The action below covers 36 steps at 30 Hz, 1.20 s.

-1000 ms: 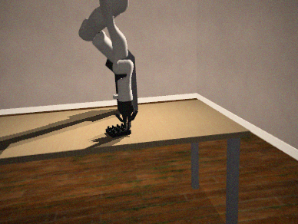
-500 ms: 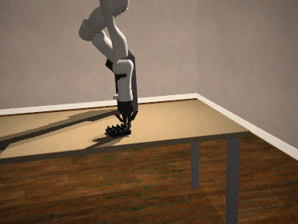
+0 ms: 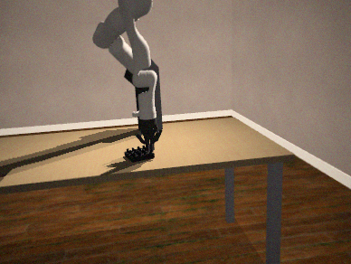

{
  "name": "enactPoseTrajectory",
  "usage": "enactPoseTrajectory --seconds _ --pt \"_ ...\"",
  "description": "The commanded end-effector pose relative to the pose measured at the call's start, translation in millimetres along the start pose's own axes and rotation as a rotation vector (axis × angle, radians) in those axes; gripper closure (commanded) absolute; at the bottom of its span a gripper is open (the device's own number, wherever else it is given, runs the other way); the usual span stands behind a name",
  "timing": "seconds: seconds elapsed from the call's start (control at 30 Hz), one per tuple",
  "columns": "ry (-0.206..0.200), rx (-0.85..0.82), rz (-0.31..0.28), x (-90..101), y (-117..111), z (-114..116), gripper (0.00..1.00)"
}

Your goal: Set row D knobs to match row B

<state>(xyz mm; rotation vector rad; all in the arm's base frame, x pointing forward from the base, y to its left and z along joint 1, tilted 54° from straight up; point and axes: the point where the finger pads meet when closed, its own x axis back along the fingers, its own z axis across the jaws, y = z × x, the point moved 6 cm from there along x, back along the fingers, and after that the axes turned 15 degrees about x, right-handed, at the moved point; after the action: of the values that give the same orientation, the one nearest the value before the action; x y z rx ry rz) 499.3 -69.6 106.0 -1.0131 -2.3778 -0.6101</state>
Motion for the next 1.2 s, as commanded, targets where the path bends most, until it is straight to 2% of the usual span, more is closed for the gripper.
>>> enactPoseTrajectory --seconds 0.0,0.67,1.17 --pt "-0.001 0.019 -0.001 0.4 0.4 0.3 0.92" --pt "-0.001 0.270 -0.001 0.4 0.4 0.3 0.92" --pt "-0.001 0.641 0.000 0.4 0.4 0.3 0.92"
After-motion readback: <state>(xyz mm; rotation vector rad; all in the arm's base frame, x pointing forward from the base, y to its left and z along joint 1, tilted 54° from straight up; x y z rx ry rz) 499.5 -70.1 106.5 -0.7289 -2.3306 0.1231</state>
